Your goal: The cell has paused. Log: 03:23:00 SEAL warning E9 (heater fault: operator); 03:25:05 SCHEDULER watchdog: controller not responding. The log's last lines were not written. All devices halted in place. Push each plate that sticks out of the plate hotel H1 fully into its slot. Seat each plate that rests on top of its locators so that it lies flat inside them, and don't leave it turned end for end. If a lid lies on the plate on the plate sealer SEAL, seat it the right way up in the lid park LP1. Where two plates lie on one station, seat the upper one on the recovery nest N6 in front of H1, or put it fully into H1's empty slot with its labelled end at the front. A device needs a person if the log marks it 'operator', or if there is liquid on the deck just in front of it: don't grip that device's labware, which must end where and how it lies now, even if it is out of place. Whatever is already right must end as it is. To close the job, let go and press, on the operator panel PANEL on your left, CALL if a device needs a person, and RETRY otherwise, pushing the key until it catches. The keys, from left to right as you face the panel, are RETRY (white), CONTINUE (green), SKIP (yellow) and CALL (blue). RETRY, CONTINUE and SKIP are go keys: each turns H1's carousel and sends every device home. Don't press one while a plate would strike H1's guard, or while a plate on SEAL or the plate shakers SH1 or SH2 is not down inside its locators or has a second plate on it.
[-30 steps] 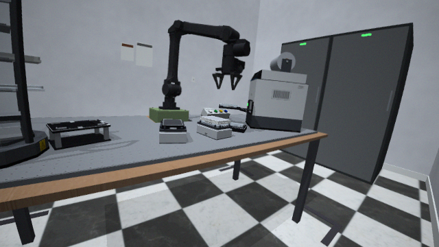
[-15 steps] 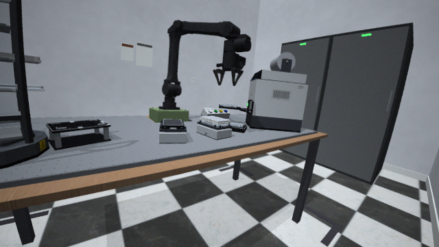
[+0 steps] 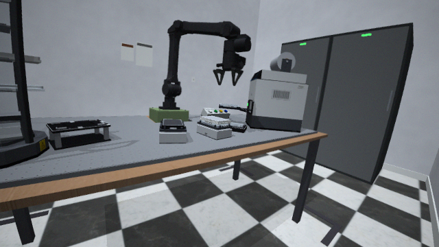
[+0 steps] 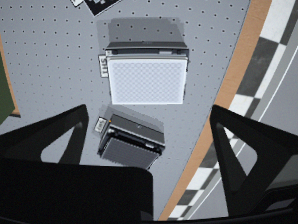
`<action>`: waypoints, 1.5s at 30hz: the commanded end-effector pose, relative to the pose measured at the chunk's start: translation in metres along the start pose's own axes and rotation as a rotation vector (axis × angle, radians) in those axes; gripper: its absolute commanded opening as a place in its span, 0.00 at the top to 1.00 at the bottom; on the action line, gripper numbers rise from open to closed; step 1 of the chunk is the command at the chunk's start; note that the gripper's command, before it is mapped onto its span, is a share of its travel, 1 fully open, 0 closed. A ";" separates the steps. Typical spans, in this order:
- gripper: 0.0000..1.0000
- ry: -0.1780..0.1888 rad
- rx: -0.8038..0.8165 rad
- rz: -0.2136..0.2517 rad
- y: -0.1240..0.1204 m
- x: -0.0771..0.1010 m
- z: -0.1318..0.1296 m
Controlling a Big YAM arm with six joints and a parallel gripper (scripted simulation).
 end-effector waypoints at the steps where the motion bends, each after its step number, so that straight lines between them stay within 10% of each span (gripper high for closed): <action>1: 0.00 0.008 0.003 -0.003 -0.003 0.003 0.001; 13: 0.00 0.002 -0.032 -0.002 0.009 0.007 0.006; 45: 0.00 -0.017 -1.031 -0.011 0.106 0.009 0.023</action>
Point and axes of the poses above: the point where the finger pads meet when closed, its own x axis back along the fingers, its own z axis across the jaws, y = z × x, the point moved 2 cm from there along x, back along the fingers, and after that the axes turned 14 degrees about x, right-handed, at the moved point
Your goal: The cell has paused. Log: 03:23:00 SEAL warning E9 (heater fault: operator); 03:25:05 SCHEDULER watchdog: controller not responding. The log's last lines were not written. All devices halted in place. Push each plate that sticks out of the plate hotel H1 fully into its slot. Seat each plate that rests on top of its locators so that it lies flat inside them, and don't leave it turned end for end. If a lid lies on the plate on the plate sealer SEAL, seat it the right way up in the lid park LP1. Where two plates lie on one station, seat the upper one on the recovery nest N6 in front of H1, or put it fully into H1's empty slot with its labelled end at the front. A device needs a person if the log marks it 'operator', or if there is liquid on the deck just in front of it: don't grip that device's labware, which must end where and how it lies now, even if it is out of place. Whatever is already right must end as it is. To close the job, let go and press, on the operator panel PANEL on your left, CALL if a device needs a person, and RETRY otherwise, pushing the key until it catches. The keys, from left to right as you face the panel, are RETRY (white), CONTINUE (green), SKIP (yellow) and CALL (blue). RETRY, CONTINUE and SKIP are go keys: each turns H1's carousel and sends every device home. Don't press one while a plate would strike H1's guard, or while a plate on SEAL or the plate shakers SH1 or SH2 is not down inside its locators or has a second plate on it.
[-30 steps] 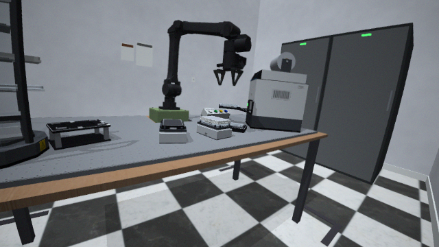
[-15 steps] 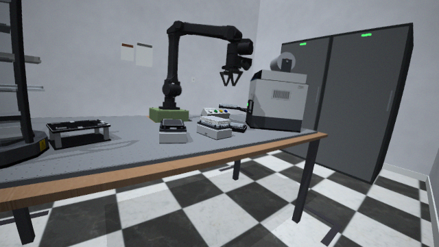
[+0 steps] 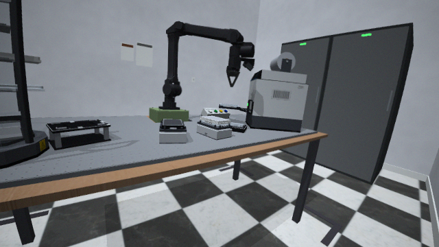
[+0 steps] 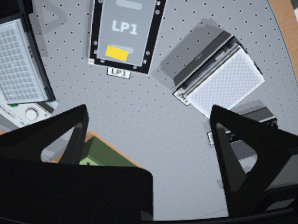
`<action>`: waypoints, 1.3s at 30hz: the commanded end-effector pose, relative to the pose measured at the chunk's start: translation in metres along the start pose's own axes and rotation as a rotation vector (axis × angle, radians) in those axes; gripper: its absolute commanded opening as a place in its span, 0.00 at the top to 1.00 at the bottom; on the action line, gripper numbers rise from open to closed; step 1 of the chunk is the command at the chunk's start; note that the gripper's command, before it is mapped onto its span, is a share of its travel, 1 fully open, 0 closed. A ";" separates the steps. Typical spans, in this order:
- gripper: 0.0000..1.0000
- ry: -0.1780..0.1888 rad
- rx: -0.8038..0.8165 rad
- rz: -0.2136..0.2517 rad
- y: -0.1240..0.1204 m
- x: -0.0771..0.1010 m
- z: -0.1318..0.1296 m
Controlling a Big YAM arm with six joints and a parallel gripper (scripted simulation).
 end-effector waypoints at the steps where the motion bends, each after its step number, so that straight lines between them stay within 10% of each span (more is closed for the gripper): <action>1: 0.00 -0.020 -0.172 -0.019 0.005 0.009 0.012; 29: 0.00 -0.016 -0.171 -0.038 0.054 0.014 0.081; 39: 0.00 -0.014 0.117 -0.028 0.049 0.008 0.111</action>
Point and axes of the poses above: the point where the finger pads meet when closed, its own x axis back along the fingers, its own z axis across the jaws, y = z × x, the point moved 2 cm from there along x, back along the fingers, and after that the axes turned 14 degrees about x, right-handed, at the moved point
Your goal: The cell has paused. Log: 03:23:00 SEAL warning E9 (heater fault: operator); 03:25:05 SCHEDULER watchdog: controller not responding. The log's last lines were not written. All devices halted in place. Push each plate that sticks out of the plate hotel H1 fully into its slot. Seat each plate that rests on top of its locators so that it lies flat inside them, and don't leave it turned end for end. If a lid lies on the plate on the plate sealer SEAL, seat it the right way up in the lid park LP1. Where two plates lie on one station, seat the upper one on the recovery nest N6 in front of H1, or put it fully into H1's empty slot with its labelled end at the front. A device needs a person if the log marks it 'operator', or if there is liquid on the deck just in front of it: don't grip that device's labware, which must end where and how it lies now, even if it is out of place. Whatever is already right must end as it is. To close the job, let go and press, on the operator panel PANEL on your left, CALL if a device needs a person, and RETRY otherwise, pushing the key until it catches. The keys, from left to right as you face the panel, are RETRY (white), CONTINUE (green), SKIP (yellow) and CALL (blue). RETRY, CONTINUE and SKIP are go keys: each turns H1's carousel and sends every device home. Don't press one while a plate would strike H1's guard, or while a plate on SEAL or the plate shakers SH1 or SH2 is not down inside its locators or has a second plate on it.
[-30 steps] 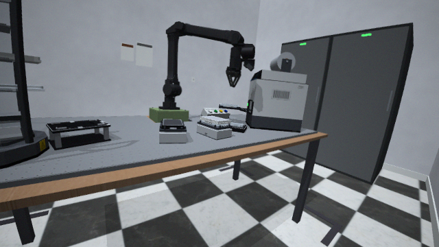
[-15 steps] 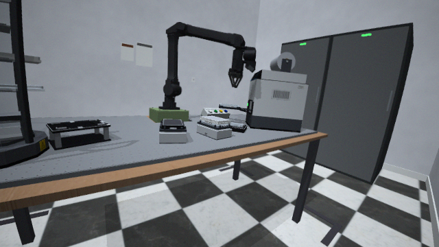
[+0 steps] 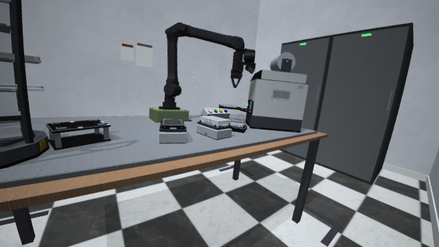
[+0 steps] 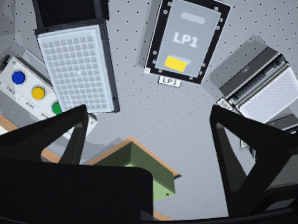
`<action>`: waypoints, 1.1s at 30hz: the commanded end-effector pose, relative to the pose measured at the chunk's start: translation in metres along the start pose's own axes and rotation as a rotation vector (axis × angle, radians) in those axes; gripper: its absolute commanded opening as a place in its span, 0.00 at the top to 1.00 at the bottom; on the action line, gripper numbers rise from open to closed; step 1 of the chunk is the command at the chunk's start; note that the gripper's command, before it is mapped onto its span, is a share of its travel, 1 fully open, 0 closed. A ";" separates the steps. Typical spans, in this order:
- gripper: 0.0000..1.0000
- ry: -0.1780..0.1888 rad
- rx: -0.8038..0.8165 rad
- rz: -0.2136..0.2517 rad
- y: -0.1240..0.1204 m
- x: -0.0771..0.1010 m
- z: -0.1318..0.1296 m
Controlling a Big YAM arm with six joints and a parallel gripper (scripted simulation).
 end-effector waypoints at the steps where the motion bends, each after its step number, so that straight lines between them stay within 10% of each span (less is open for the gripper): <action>1: 0.00 -0.011 0.143 -0.033 0.003 0.008 0.013; 33: 0.00 -0.006 0.247 -0.030 0.011 0.006 0.106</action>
Point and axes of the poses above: the point where the finger pads meet when closed, its own x axis back along the fingers, its own z axis across the jaws, y = z × x, the point moved 2 cm from there along x, back along the fingers, and after that the axes turned 14 degrees about x, right-handed, at the moved point
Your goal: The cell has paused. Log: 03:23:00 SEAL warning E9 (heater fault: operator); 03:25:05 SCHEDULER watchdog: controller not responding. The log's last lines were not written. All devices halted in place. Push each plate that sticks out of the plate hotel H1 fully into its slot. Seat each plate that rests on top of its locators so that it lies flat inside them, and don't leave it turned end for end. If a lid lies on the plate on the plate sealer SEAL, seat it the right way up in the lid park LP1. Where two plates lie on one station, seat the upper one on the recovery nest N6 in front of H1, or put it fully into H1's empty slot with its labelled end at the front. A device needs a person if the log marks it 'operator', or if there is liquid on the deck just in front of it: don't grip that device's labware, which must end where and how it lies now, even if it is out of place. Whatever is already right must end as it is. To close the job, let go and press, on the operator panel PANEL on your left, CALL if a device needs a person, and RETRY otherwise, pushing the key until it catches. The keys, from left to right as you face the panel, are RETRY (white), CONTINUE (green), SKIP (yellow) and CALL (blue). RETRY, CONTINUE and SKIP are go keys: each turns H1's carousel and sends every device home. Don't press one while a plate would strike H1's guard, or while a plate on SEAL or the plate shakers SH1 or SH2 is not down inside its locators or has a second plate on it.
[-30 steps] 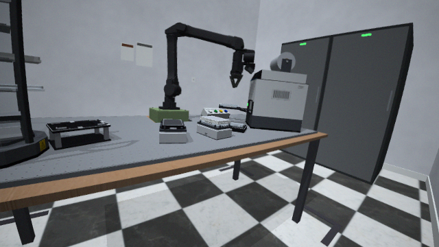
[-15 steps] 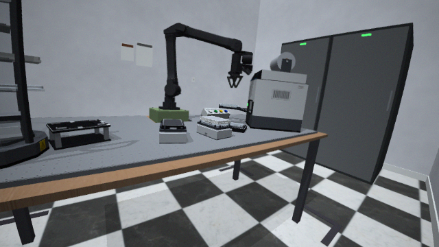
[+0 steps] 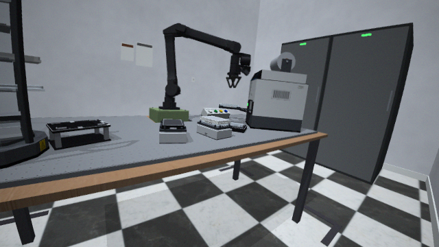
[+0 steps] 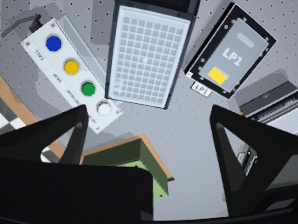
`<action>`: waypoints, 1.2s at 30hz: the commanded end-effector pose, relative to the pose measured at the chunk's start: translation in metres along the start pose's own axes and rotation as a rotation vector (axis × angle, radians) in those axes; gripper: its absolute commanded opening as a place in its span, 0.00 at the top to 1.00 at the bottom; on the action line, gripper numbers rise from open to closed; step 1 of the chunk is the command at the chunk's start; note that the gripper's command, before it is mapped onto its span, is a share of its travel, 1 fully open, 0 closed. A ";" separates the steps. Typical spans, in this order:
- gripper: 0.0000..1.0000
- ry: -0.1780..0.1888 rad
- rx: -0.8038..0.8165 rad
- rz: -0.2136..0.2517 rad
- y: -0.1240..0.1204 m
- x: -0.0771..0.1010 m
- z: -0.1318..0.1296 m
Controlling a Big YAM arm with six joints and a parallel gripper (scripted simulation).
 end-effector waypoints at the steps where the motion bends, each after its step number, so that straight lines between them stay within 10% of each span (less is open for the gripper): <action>1: 0.00 -0.014 -0.018 -0.033 0.005 0.007 0.011; 18: 0.00 -0.013 -0.018 -0.044 0.028 0.011 0.056; 36: 0.00 -0.024 0.360 -0.047 0.029 0.013 0.052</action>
Point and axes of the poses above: the point where the finger pads meet when closed, its own x axis back along the fingers, its own z axis across the jaws, y = z × x, the point moved 2 cm from there along x, back along the fingers, and after that the axes turned 14 degrees about x, right-handed, at the moved point
